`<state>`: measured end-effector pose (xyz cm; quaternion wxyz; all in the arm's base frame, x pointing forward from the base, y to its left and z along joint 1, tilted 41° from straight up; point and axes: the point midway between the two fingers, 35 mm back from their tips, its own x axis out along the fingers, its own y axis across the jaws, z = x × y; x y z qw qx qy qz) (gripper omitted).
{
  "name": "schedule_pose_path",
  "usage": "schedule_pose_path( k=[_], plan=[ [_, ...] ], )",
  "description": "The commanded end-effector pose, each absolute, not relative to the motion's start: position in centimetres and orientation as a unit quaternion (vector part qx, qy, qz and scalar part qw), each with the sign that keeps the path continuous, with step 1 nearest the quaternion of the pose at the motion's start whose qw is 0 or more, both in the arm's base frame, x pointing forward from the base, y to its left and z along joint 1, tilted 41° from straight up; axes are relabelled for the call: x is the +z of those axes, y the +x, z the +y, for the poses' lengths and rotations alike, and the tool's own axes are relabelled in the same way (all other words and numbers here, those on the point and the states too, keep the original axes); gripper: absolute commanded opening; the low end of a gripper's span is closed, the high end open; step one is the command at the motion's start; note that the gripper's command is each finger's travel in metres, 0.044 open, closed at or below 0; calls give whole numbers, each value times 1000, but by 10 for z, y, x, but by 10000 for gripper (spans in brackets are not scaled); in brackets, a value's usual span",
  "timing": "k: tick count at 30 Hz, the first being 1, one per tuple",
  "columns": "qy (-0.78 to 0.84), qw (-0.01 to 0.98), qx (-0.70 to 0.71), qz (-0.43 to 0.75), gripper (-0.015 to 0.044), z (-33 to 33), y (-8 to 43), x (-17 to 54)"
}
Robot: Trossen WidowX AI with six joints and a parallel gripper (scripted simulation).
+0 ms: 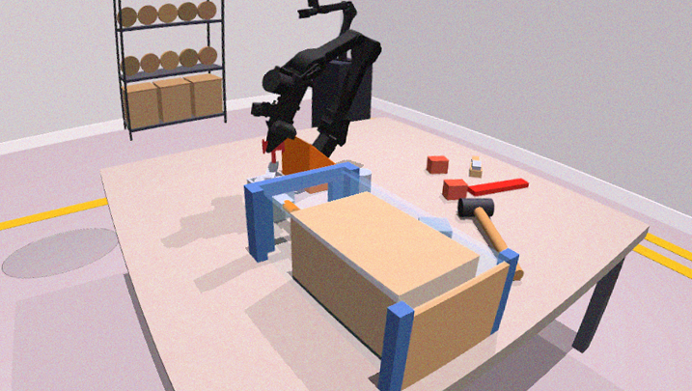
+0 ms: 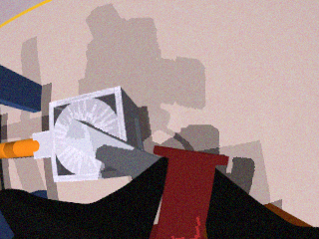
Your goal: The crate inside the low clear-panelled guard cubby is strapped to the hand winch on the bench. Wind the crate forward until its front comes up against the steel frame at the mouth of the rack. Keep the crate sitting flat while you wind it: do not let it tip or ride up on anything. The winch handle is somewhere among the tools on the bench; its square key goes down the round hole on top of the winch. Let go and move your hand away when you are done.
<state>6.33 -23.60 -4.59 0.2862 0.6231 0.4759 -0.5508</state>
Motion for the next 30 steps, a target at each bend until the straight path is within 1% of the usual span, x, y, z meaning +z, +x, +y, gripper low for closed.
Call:
schedule_pose_path(
  k=[1, 30],
  plan=[
    [619, 288, -550, 481, 0, -239, 61, -52],
    [619, 289, -551, 480, 0, -266, 48, -75]
  ],
)
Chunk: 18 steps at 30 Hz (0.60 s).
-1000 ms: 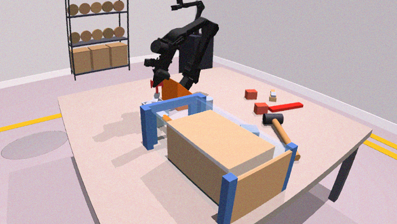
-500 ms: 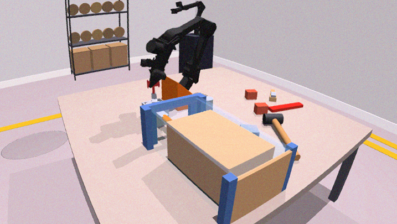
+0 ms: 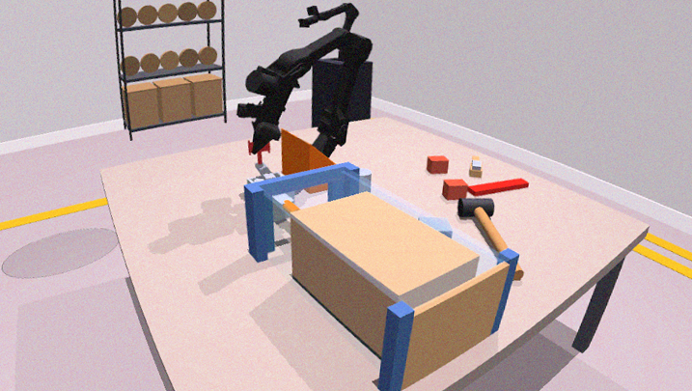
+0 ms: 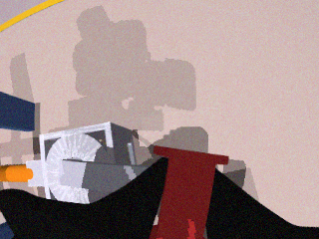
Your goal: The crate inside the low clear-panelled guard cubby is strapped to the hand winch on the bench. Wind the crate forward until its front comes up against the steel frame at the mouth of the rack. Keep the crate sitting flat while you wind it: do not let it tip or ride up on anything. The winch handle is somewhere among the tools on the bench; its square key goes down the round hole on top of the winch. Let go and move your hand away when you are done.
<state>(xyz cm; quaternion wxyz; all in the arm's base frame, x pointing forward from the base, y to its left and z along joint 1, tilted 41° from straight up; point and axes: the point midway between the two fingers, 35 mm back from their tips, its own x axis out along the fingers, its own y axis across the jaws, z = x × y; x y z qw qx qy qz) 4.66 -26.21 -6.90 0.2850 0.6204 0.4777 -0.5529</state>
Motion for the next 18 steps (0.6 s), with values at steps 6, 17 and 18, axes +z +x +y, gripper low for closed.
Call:
schedule_pose_path(
  k=[6, 17, 18],
  plan=[
    [618, 289, -551, 480, 0, -272, 47, -80],
    [618, 289, -552, 479, 0, -283, 47, -89],
    [618, 290, -552, 479, 0, -286, 47, -91]
  ],
)
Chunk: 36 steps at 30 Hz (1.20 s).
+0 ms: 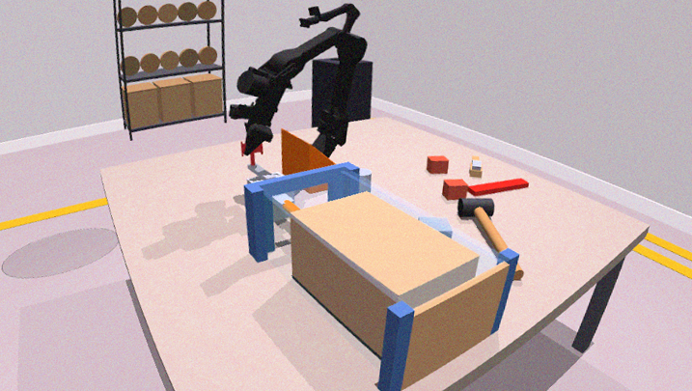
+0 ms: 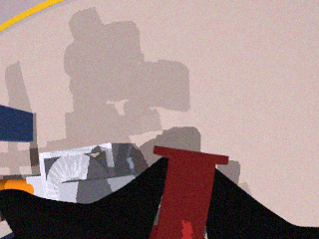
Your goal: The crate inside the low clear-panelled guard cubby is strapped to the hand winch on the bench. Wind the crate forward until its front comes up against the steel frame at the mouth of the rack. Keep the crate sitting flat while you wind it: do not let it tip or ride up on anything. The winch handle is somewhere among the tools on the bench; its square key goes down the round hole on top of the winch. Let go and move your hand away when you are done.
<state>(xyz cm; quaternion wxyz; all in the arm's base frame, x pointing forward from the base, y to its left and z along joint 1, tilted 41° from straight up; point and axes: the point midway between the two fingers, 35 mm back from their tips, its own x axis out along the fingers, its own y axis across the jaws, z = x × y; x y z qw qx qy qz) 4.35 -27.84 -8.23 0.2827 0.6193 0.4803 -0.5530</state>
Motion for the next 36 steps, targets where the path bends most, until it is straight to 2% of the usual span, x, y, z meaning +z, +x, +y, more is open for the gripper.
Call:
schedule_pose_path(
  k=[1, 36],
  plan=[
    [618, 290, -552, 479, 0, -289, 48, -93],
    [618, 292, -552, 477, 0, -332, 71, -123]
  ],
)
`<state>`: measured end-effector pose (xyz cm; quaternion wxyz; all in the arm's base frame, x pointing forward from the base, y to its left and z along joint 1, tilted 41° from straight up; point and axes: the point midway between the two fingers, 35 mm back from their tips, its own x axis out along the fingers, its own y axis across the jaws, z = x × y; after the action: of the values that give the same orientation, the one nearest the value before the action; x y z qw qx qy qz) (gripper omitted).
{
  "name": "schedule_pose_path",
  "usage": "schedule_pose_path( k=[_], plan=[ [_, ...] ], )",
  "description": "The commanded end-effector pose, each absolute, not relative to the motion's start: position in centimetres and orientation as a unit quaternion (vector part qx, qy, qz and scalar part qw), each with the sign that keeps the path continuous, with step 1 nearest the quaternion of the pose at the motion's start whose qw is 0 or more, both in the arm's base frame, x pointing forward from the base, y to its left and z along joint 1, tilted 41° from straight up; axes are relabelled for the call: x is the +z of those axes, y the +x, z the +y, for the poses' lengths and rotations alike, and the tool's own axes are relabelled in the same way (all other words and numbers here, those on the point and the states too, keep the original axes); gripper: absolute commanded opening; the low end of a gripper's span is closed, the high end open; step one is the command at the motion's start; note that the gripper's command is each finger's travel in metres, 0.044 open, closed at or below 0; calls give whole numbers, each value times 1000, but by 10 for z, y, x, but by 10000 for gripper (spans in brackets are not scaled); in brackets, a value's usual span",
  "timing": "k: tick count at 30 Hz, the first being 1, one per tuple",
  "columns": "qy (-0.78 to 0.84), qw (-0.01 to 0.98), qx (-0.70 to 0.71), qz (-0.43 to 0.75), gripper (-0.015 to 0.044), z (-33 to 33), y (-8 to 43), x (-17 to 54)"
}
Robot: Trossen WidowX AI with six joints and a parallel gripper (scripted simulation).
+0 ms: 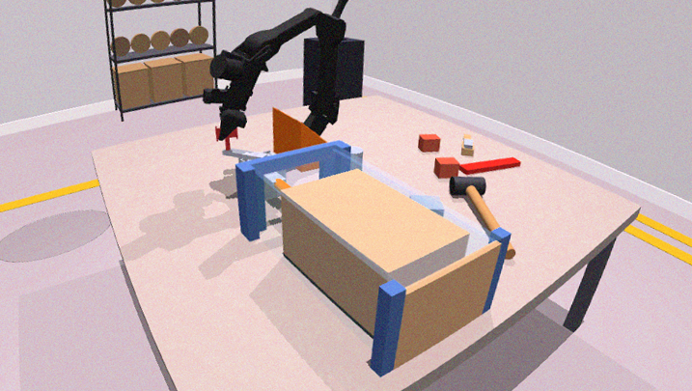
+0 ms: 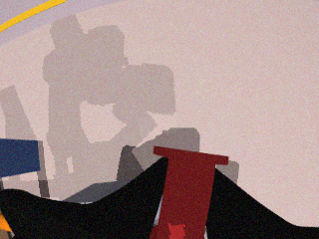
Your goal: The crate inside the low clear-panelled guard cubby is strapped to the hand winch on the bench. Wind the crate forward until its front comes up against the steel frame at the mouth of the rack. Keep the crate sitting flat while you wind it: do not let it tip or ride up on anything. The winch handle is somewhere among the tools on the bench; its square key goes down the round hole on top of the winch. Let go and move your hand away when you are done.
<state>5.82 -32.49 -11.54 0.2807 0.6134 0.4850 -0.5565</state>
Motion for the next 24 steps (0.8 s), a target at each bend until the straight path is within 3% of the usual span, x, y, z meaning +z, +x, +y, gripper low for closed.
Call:
schedule_pose_path(
  k=[1, 24],
  plan=[
    [618, 292, -552, 477, 0, -333, 71, -123],
    [619, 293, -552, 477, 0, -350, 95, -132]
  ],
)
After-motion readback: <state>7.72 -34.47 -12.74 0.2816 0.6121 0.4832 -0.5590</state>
